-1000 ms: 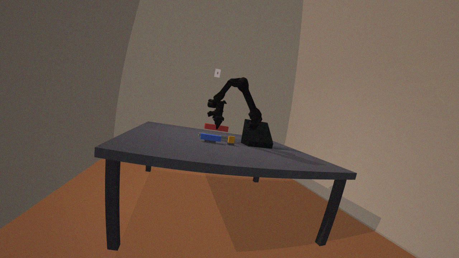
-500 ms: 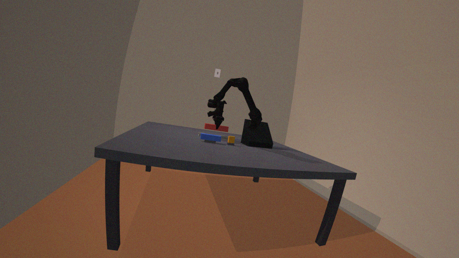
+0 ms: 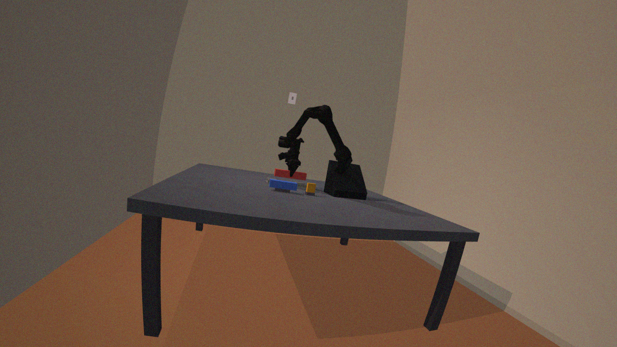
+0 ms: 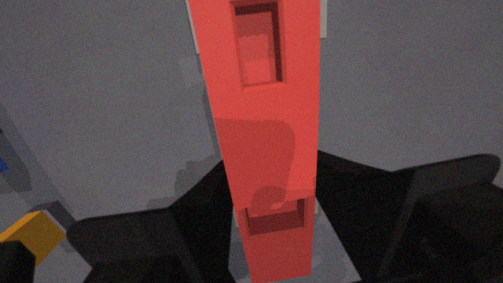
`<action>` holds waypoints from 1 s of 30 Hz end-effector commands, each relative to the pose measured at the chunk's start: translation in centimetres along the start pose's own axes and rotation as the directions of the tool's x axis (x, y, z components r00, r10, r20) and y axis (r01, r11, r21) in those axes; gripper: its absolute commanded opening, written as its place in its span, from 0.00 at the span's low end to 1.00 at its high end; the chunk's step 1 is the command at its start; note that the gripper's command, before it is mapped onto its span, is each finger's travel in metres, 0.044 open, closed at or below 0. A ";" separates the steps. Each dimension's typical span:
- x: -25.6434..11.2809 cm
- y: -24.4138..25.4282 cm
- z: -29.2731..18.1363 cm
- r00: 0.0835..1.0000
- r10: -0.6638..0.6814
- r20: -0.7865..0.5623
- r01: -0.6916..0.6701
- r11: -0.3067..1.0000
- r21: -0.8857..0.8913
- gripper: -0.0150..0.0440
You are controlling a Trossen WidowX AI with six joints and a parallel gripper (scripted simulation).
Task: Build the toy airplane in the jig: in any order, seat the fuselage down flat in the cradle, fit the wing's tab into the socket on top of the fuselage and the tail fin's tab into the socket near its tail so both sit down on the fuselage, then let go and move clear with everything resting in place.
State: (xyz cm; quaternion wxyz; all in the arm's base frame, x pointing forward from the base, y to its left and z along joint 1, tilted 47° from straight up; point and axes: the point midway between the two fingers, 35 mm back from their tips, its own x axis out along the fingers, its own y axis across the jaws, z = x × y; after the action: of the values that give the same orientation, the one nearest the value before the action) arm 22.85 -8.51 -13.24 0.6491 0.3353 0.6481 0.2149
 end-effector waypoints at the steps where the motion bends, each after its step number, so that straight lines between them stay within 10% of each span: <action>1: 0.7 0.0 0.0 1.000 0.003 0.003 -0.003 1.000 0.005 0.59; 20: 2.2 0.0 -0.1 1.000 0.002 -0.002 -0.002 1.000 0.000 0.53; 25: 2.2 0.0 -0.1 1.000 0.002 -0.002 -0.002 1.000 0.000 0.31; 30: 2.2 0.0 -0.1 1.000 0.002 -0.002 -0.002 1.000 0.000 0.53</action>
State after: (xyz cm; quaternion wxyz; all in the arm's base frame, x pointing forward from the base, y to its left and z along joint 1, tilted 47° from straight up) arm 22.85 -6.89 -14.75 0.6480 0.3364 0.6484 0.2157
